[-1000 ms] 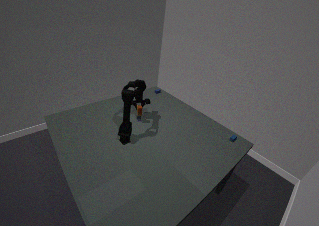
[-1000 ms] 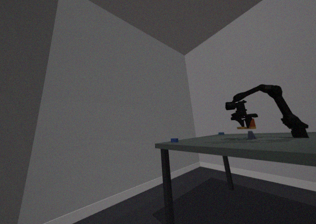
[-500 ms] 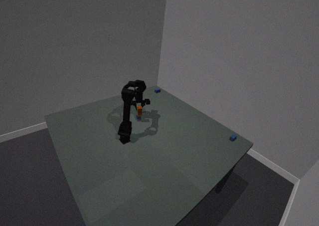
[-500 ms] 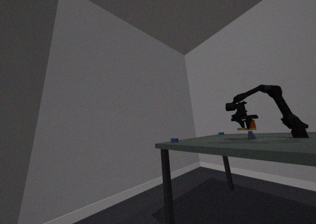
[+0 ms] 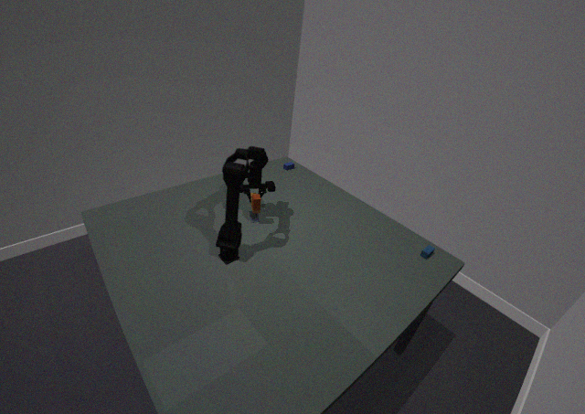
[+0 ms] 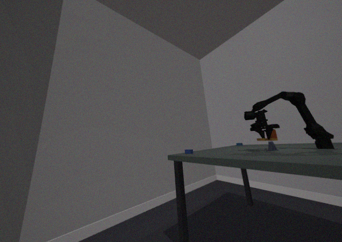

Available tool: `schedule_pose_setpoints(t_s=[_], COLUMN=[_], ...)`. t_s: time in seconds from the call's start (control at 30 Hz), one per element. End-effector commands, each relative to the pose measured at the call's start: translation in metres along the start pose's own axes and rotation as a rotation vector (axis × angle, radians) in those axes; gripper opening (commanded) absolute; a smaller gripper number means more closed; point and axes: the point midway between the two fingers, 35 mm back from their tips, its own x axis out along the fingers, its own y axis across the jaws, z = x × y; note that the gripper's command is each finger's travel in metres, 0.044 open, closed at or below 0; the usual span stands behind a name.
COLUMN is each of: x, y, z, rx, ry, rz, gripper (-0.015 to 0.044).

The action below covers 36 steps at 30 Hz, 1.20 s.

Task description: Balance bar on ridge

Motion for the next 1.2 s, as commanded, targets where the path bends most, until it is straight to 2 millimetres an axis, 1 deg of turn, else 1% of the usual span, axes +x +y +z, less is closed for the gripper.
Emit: schedule_pose_setpoints(t_s=[0.0,1.17], x=[0.0005,0.0034], y=[-0.0007,-0.0007], z=[0.0003,0.0001], rx=[0.0,0.0], ry=[-0.001,-0.001], rz=[-0.003,-0.003], gripper=[0.0,0.0])
